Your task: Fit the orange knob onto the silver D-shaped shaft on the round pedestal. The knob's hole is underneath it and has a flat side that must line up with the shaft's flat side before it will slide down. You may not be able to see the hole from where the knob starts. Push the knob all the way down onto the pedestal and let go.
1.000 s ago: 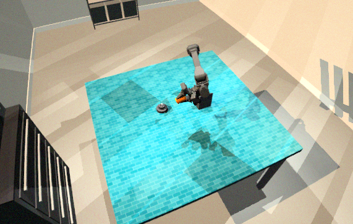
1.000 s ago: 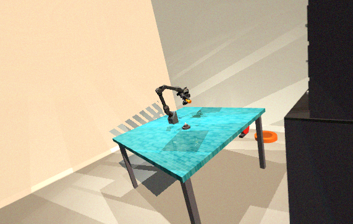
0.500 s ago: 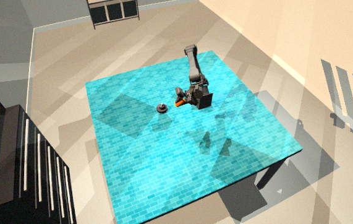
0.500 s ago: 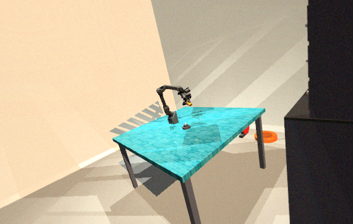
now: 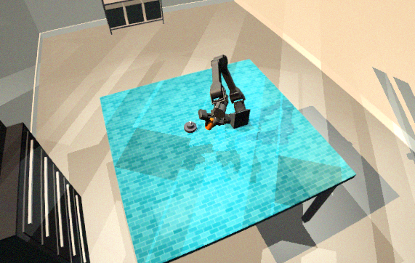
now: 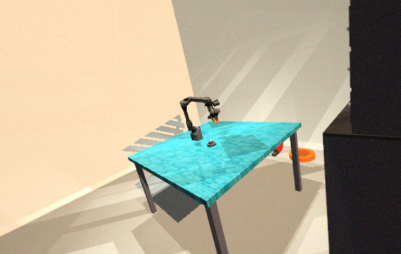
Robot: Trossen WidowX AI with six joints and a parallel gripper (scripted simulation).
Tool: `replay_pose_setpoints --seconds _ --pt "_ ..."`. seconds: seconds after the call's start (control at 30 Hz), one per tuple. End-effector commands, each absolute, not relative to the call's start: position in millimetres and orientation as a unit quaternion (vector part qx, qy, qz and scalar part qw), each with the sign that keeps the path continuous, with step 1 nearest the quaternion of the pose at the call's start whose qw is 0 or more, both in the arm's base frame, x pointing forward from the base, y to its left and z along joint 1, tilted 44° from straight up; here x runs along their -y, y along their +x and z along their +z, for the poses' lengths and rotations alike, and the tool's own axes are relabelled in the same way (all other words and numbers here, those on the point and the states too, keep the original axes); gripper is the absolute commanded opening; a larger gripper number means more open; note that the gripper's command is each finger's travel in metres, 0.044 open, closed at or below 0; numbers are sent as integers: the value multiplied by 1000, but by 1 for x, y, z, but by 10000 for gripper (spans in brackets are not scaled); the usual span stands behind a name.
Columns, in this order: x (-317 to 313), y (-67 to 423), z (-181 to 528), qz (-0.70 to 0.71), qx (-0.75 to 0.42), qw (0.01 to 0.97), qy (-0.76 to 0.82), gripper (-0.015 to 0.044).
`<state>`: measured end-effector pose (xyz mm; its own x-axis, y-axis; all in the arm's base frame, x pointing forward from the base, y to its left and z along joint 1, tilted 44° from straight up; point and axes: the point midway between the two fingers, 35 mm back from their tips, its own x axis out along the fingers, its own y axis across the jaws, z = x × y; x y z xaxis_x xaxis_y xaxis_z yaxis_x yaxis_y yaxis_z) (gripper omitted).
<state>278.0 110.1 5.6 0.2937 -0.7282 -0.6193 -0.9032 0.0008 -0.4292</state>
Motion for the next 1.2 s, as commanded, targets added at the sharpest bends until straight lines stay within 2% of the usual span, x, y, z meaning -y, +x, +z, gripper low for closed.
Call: replay_pose_setpoints --seconds 0.0,0.37,1.17 --pt "-104 281 0 135 -623 393 -663 0" --pt "-86 287 -14 184 -706 372 -574 0" --pt "-4 290 -110 181 -710 371 -571 0"
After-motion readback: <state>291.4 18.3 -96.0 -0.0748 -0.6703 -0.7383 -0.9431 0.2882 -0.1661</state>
